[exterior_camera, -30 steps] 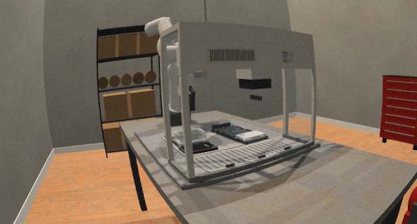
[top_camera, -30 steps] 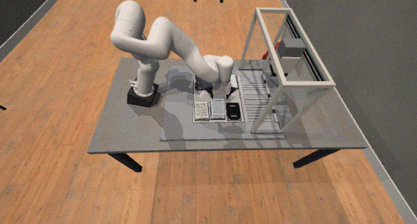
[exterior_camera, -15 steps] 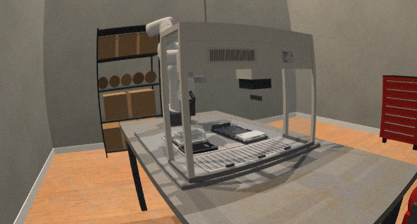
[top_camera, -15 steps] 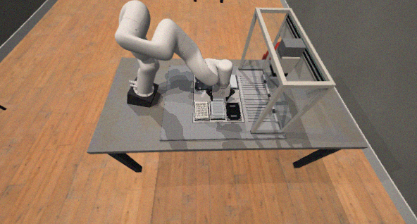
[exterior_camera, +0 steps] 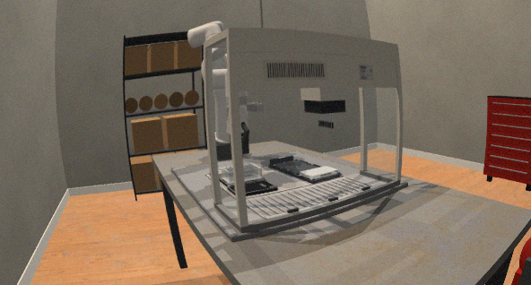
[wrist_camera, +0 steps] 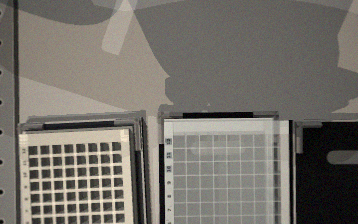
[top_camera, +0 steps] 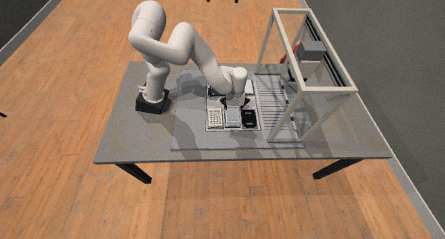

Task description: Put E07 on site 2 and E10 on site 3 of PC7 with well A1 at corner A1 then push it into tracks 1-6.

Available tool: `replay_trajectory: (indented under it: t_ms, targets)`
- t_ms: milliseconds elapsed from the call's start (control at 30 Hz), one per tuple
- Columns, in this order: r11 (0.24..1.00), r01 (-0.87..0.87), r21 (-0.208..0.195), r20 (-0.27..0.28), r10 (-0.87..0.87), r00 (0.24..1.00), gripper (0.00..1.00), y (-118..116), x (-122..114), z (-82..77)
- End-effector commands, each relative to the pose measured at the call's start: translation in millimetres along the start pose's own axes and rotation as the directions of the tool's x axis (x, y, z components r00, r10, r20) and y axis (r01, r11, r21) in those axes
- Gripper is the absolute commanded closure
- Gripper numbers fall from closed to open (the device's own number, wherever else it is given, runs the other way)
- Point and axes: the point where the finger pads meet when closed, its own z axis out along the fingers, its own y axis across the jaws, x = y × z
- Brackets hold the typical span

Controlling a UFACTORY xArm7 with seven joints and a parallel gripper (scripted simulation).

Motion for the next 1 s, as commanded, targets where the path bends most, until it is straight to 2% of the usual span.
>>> replay_trajectory:
  t_ms: [0, 500, 967]
  targets:
    - [1.0, 0.0, -0.003, 0.0, 0.0, 1.0, 0.0, 1.4, -0.1, 6.0]
    - [1.0, 0.0, -0.003, 0.0, 0.0, 1.0, 0.0, 1.5, -0.1, 27.8]
    - [1.0, 0.0, -0.003, 0.0, 0.0, 1.0, 0.0, 1.5, -0.1, 27.9]
